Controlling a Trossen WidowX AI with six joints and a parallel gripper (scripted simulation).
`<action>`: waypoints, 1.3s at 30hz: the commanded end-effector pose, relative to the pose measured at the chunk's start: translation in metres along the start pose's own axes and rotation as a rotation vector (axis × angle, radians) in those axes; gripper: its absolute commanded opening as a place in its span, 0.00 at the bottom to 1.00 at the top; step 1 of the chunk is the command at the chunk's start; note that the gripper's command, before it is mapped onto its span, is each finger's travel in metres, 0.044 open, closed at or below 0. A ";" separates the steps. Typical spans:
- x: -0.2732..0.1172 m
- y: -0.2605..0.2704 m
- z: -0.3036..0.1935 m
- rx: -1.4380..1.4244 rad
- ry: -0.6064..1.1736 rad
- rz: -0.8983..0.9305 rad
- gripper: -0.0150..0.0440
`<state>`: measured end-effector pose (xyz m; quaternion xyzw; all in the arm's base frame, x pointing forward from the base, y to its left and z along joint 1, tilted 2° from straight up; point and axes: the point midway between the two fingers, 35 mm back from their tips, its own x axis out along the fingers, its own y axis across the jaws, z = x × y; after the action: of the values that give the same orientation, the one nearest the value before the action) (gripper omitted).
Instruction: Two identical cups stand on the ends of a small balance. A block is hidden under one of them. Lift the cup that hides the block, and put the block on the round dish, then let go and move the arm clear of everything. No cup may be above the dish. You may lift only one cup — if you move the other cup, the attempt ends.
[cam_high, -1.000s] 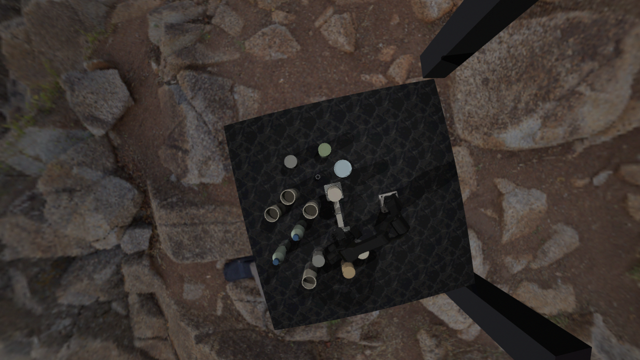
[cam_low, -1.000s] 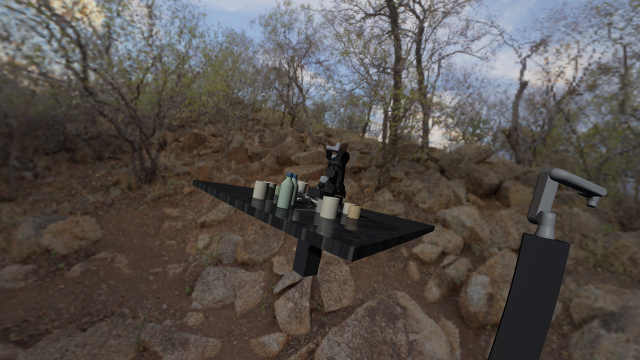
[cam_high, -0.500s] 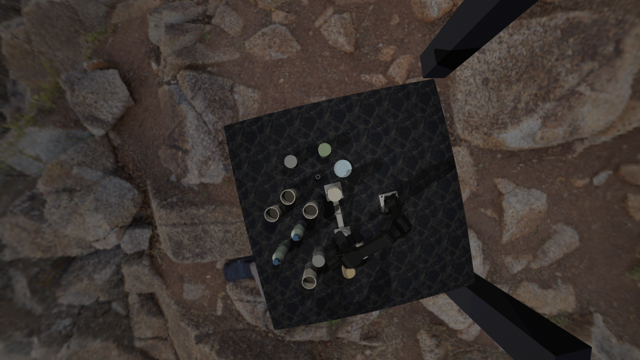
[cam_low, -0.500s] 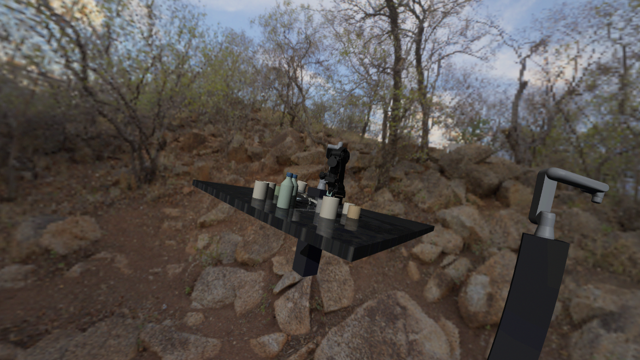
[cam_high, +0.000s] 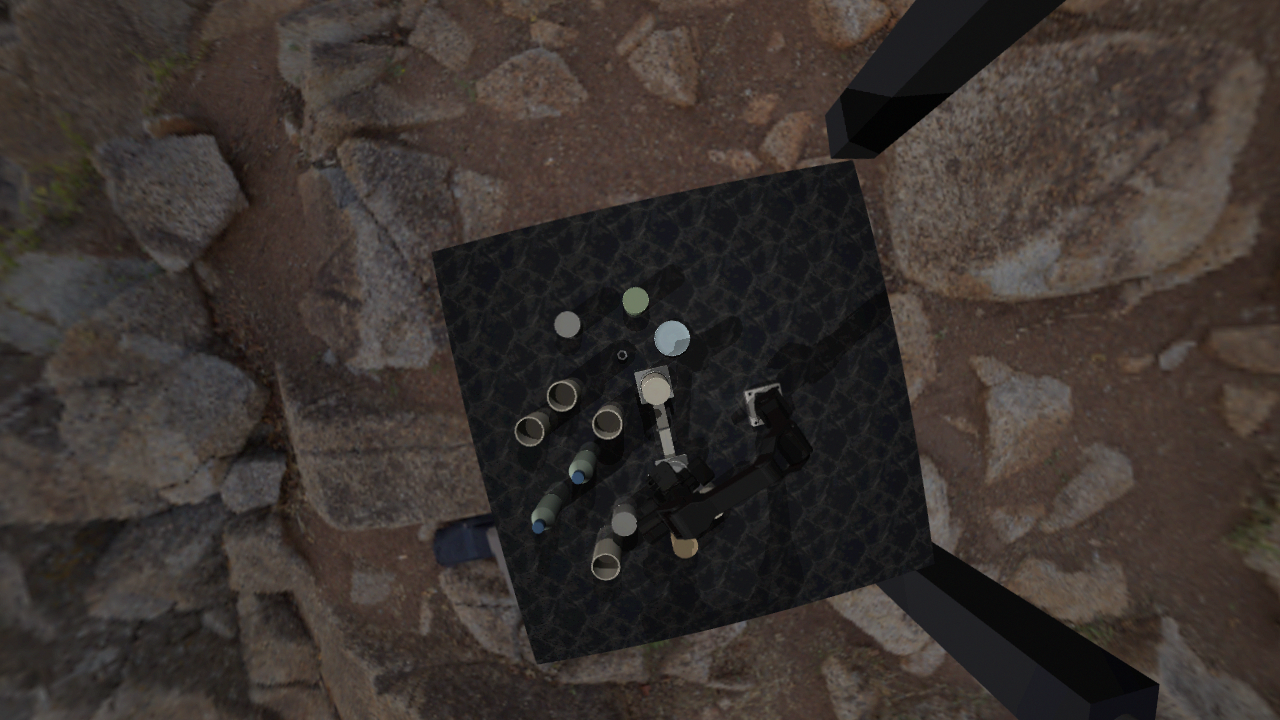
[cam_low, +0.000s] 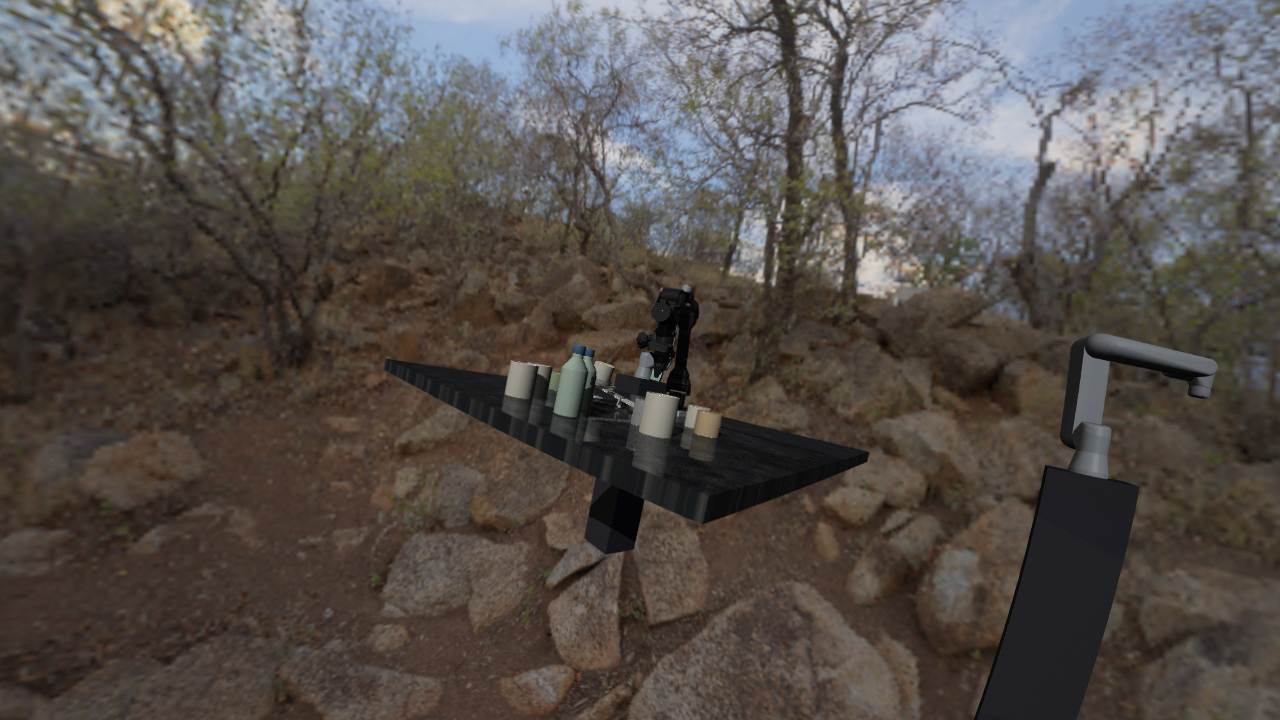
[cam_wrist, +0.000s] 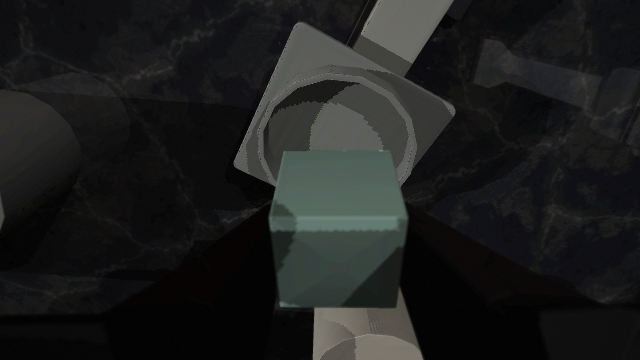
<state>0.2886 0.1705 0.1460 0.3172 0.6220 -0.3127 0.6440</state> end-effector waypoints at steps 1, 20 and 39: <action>-0.002 0.000 0.015 -0.023 -0.011 0.020 0.25; -0.004 -0.005 0.079 -0.101 -0.058 0.088 0.25; -0.007 -0.023 0.141 -0.174 -0.131 0.133 0.25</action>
<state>0.3525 0.0538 0.1545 0.2855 0.5860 -0.2378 0.7201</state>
